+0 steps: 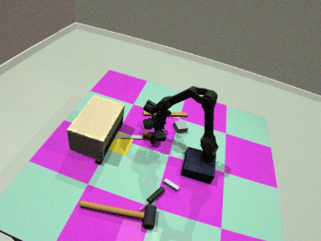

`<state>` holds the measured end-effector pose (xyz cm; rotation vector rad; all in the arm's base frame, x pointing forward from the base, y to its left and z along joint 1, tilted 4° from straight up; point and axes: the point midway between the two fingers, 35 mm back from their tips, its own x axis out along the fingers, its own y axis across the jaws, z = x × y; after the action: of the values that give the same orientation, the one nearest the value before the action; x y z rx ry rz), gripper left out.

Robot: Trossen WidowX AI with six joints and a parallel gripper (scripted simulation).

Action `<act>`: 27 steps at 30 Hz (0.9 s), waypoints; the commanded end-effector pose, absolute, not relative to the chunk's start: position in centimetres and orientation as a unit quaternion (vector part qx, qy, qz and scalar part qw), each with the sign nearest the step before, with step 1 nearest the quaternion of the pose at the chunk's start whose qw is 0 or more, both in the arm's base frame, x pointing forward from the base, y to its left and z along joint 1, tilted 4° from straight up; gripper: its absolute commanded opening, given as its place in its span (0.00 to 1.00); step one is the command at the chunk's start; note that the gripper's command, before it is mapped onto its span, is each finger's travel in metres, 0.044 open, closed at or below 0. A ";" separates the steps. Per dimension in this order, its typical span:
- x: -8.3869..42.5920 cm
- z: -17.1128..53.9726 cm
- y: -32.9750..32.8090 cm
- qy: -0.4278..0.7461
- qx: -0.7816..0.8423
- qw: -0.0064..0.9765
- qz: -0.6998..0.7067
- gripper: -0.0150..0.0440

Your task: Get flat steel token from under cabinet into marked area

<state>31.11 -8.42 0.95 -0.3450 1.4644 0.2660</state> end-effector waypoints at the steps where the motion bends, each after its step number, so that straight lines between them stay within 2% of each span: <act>1: 30.4 0.8 -8.7 0.663 -0.157 0.721 0.122 0.25; 27: 26.9 0.5 -10.4 0.665 -0.158 0.720 0.122 0.25</act>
<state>27.53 -10.12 0.64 -0.3457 1.4668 0.2660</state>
